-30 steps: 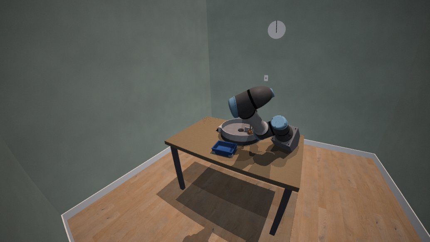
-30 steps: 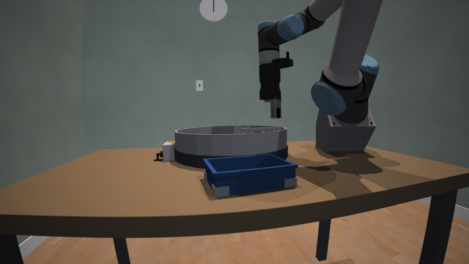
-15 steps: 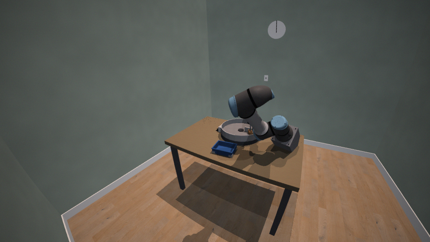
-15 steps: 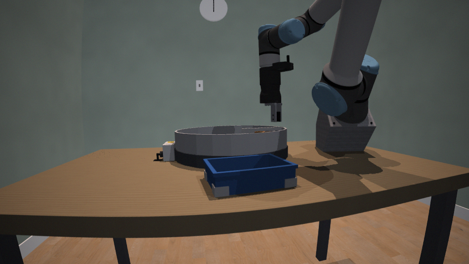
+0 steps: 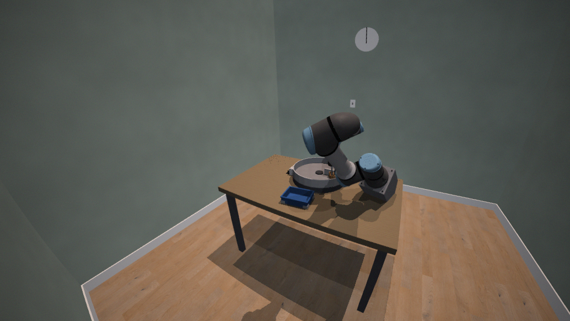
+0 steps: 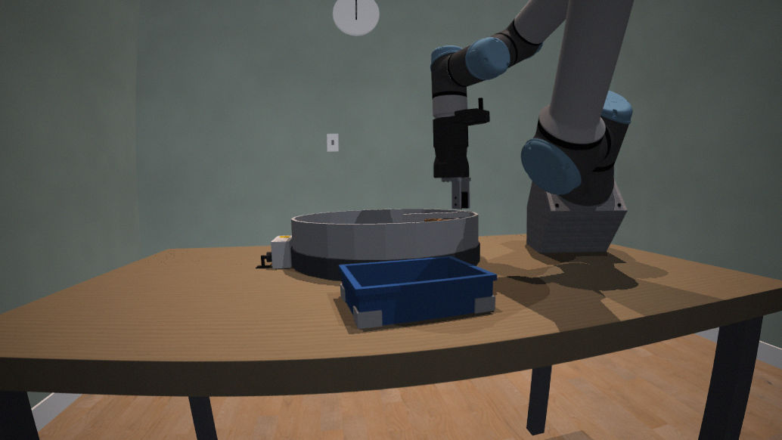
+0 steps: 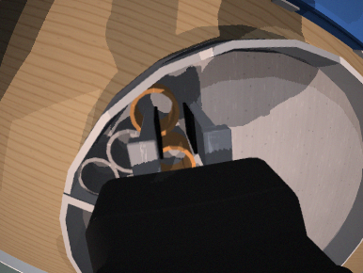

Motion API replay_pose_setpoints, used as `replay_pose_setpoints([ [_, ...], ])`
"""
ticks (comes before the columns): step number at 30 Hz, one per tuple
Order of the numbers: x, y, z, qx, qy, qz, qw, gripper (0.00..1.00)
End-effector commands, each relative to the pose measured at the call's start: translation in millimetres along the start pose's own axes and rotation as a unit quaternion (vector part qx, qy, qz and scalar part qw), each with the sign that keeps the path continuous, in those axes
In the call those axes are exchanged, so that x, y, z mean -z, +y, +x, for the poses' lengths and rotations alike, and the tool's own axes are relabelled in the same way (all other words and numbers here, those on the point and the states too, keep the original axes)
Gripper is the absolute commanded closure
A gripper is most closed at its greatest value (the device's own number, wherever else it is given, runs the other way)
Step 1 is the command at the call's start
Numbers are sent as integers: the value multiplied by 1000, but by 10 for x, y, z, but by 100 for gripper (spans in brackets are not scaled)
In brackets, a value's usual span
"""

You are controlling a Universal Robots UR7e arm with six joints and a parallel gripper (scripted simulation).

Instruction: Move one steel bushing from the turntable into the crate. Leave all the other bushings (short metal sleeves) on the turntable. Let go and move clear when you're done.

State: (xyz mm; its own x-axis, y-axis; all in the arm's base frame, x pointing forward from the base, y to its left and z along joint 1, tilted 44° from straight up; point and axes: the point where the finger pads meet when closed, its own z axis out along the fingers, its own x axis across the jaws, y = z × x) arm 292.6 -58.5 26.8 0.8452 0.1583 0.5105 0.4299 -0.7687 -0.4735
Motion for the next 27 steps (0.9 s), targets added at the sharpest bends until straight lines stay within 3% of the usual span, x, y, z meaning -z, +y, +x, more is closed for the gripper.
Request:
replay_pose_setpoints([
  [1,-35,10,4,0,0,0,1000,55],
  [6,-43,14,2,0,0,-1,1000,55],
  [10,-166,12,3,0,0,-1,1000,55],
  [27,-211,-12,12,-1,1,2,1000,55],
])
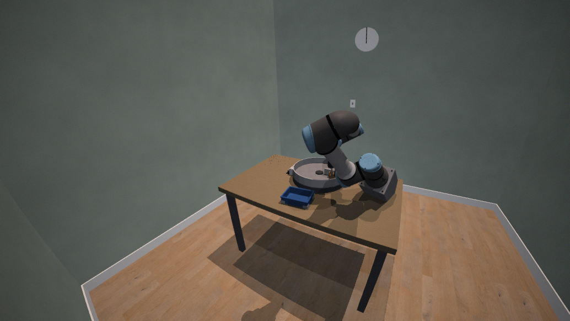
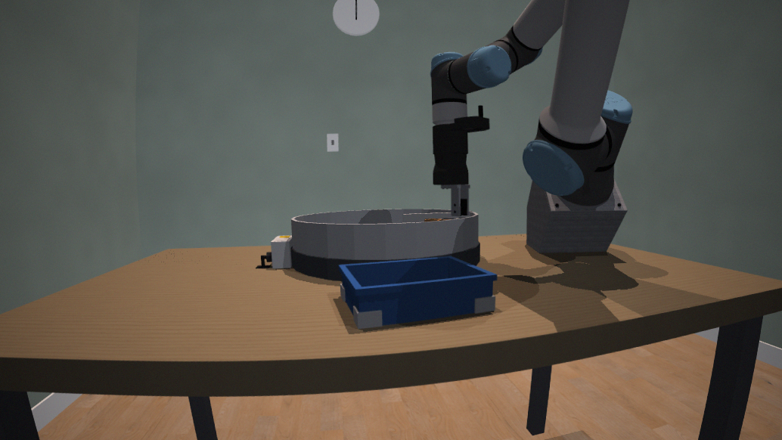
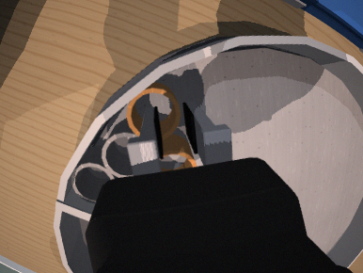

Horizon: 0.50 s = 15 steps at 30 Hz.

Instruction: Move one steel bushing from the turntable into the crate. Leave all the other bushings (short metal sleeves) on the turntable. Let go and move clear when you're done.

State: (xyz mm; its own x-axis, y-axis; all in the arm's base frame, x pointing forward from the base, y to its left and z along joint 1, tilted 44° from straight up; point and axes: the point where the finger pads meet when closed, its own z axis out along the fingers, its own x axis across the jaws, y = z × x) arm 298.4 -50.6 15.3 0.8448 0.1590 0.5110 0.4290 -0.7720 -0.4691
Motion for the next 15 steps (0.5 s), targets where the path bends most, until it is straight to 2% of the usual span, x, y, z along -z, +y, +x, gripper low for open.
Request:
replay_pose_setpoints([
  [1,-62,-31,8,-1,1,5,1000,55],
  [15,-54,-25,5,-1,0,4,1000,55],
])
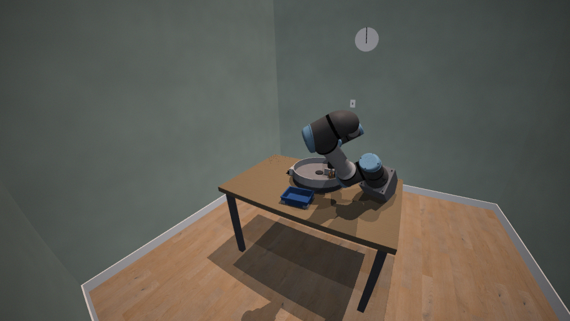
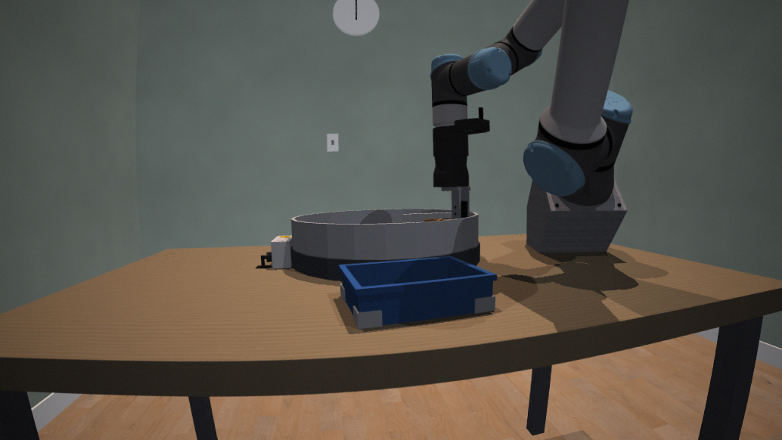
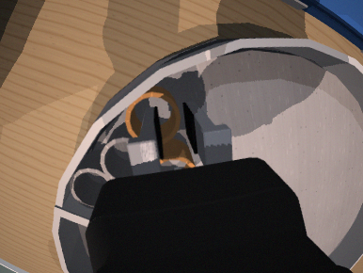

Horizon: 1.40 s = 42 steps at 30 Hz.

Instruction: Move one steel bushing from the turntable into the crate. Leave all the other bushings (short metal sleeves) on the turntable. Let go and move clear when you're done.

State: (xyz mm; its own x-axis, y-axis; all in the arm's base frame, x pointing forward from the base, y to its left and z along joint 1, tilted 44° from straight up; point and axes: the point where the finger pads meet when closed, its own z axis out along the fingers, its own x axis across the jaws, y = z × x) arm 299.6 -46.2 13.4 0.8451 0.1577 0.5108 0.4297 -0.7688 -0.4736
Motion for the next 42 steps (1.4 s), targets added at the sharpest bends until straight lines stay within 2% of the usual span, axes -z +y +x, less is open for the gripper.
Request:
replay_pose_setpoints([
  [1,-13,-7,-3,0,0,2,1000,55],
  [32,-16,1,-2,0,0,0,1000,55],
  [42,-73,-1,-4,0,0,0,1000,55],
])
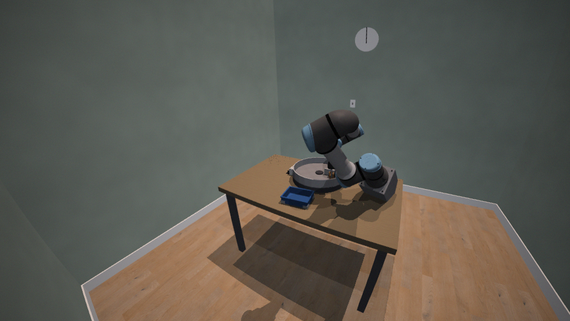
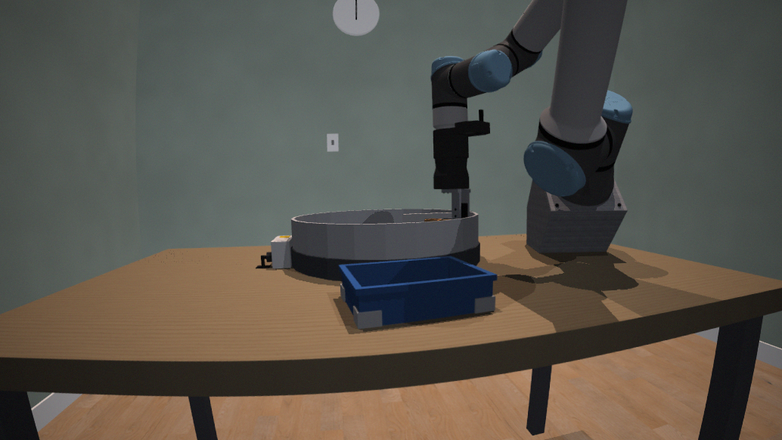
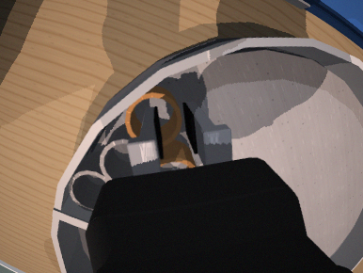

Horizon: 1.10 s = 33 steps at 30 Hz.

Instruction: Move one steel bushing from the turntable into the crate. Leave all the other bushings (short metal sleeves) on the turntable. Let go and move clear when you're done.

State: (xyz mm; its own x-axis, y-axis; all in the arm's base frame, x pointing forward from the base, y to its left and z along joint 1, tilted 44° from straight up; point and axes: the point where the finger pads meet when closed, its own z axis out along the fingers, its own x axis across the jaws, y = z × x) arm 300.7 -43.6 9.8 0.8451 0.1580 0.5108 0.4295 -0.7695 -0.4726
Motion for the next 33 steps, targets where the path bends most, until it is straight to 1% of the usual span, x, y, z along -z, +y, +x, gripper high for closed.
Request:
replay_pose_setpoints([
  [1,-28,-3,1,0,0,1,1000,55],
  [7,-22,8,1,0,0,-1,1000,55],
  [11,-79,6,-1,0,0,0,1000,55],
  [24,-73,17,-1,1,0,-2,1000,55],
  [28,-130,15,-3,0,0,-2,1000,55],
  [33,-130,15,-3,0,0,-2,1000,55],
])
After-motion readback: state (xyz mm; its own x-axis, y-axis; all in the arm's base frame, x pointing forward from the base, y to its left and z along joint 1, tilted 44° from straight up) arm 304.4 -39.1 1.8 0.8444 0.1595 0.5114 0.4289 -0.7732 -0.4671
